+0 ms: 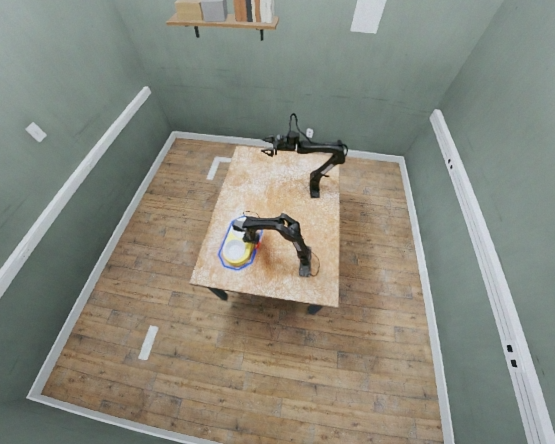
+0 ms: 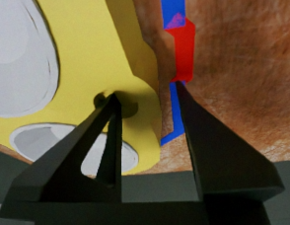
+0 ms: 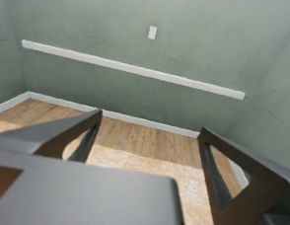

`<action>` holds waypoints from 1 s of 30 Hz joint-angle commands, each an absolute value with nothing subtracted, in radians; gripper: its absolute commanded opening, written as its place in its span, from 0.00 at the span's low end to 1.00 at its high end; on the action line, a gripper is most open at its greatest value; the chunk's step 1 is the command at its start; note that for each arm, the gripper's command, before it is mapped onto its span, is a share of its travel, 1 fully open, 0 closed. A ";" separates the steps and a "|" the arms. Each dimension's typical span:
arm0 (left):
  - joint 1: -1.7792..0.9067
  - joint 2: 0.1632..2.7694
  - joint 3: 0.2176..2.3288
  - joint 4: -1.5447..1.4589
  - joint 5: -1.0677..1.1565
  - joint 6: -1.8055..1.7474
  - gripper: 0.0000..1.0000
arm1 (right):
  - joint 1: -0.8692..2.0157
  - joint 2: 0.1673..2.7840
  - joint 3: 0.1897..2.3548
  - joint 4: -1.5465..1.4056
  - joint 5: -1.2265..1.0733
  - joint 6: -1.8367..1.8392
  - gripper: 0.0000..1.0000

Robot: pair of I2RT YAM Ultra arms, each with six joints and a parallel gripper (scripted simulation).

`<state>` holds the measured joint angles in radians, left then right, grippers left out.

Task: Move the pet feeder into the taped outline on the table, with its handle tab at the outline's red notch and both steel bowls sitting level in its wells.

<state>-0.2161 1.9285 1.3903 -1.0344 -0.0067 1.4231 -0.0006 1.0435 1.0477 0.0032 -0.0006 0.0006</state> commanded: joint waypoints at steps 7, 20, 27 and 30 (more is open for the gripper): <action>-0.203 1.895 1.437 -1.045 -0.018 1.410 0.47 | 0.010 1.046 1.080 0.020 0.004 -0.007 1.00; -0.216 1.866 1.506 -1.153 -0.001 1.411 0.47 | 0.010 1.046 1.080 0.020 0.004 -0.007 1.00; -0.226 1.850 1.564 -1.218 0.000 1.414 0.47 | 0.010 1.046 1.080 0.020 0.004 -0.007 1.00; -0.222 1.848 1.598 -1.256 0.001 1.414 0.47 | 0.010 1.046 1.080 0.020 0.004 -0.007 1.00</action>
<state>-0.2161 1.8938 1.5360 -1.1923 -0.0116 1.4193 -0.0006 1.0435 1.0477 0.0032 -0.0006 0.0006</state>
